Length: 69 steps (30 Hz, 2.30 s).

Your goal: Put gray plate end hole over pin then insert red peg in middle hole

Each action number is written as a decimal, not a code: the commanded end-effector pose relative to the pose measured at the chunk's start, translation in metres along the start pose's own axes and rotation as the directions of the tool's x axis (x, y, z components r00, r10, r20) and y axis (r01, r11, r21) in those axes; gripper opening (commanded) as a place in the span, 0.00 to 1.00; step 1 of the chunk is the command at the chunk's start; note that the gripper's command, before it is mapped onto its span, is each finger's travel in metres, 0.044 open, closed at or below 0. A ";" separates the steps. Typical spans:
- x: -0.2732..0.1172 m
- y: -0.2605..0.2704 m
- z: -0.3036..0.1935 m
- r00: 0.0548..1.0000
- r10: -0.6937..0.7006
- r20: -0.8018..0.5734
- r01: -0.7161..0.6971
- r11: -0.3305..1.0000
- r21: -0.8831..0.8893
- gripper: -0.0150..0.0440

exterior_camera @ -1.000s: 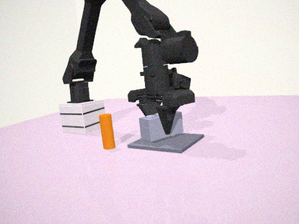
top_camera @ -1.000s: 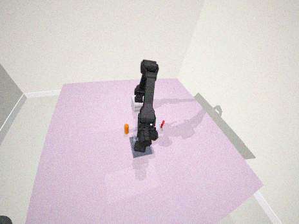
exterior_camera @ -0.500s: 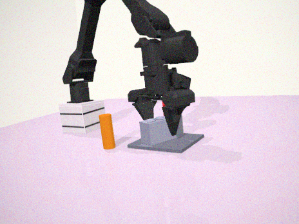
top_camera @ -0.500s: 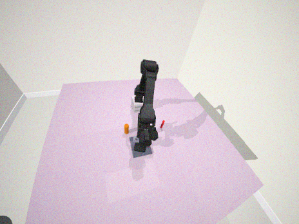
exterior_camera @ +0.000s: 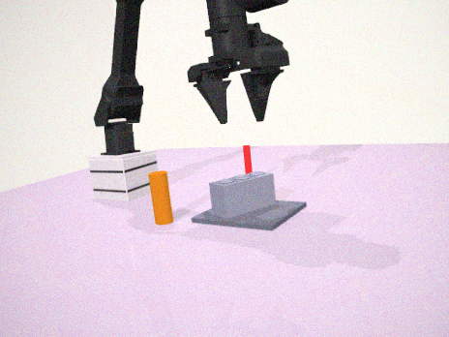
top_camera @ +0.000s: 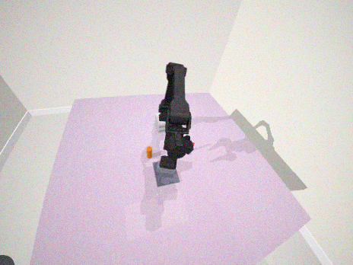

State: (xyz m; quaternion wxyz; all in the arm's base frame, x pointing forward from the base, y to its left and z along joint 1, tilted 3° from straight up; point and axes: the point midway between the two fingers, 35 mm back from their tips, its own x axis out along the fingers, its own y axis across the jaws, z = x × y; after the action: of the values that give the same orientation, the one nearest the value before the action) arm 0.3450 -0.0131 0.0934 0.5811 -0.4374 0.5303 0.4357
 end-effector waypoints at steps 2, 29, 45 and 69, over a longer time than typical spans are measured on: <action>-0.001 0.005 -0.001 1.000 0.028 0.000 -0.028 1.000 0.000 1.00; -0.008 0.140 0.124 0.999 0.038 0.008 0.001 -0.249 0.968 1.00; -0.008 0.174 0.136 0.999 0.041 0.011 0.016 -0.612 0.790 1.00; 0.044 0.175 0.137 0.999 0.041 0.011 0.016 -0.612 0.790 1.00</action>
State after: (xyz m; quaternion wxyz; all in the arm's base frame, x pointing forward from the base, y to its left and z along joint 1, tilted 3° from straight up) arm 0.2097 0.1643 0.0546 0.6337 0.3323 0.6406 -0.2785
